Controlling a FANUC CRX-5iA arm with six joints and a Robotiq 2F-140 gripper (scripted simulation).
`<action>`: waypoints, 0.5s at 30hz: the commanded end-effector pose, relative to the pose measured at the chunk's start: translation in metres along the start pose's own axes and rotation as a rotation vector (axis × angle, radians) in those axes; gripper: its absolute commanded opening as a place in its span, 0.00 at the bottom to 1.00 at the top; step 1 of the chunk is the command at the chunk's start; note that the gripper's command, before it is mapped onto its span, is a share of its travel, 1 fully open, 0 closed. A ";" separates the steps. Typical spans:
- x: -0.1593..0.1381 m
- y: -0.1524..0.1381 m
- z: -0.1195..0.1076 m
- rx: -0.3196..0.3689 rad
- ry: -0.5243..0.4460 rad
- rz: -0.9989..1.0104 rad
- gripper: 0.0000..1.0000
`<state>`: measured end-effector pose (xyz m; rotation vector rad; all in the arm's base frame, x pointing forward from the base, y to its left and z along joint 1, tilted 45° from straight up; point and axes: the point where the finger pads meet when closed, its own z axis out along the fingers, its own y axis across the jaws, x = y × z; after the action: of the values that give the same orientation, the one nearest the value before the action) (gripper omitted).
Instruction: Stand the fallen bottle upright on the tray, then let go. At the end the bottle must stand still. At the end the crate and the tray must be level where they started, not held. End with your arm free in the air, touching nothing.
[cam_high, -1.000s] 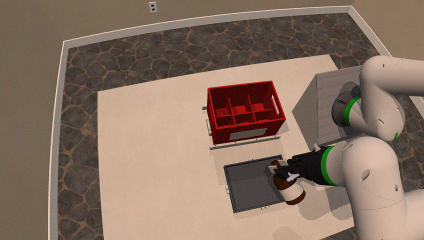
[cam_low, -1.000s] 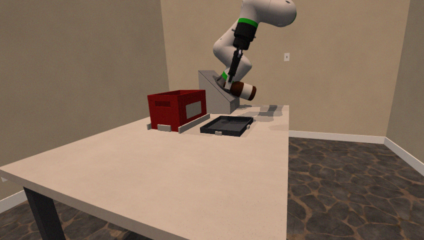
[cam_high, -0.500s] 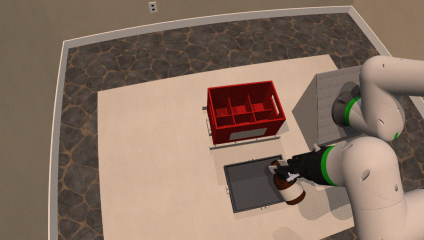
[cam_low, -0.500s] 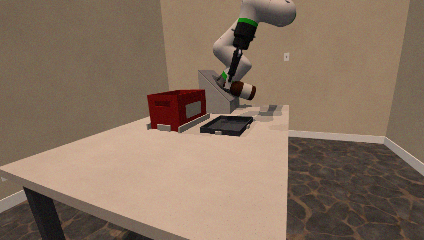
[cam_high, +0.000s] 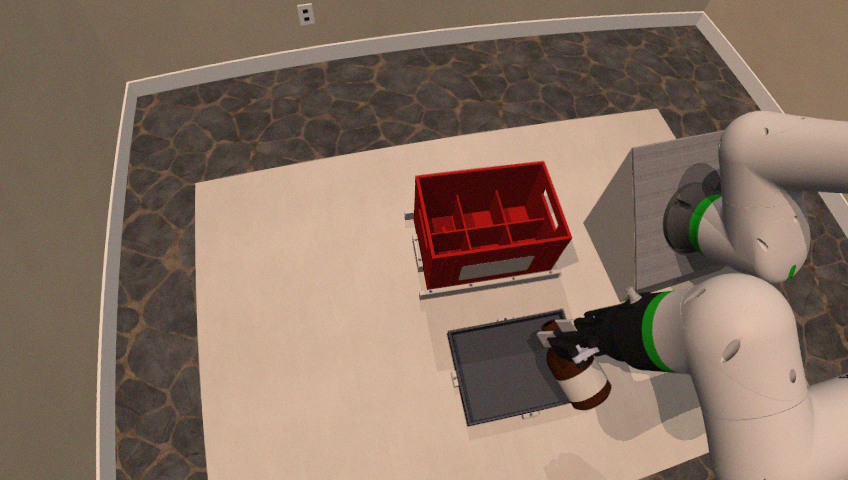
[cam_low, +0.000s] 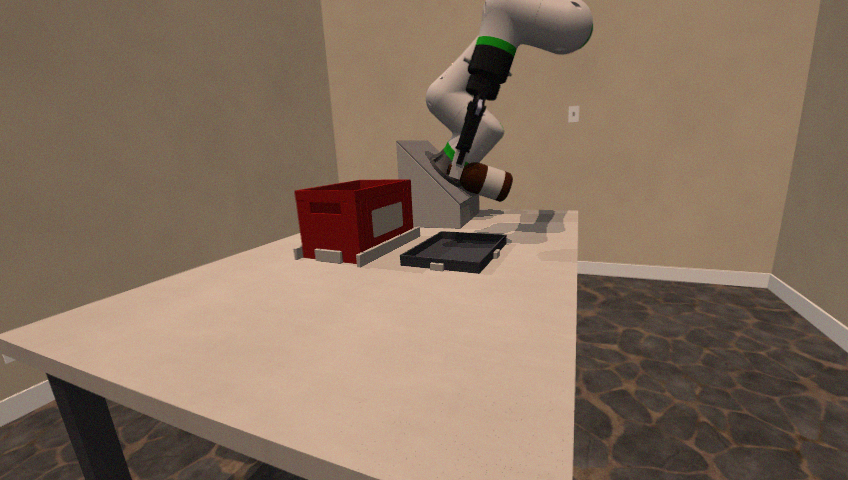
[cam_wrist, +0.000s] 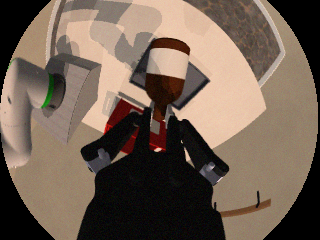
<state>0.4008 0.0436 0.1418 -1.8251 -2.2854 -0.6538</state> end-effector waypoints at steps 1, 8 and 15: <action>0.000 0.000 0.000 0.000 -0.003 0.001 0.00; 0.000 -0.001 0.000 0.004 -0.017 0.002 0.00; 0.000 -0.003 0.001 0.010 -0.057 0.004 0.00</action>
<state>0.3988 0.0436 0.1406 -1.8567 -2.3091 -0.6076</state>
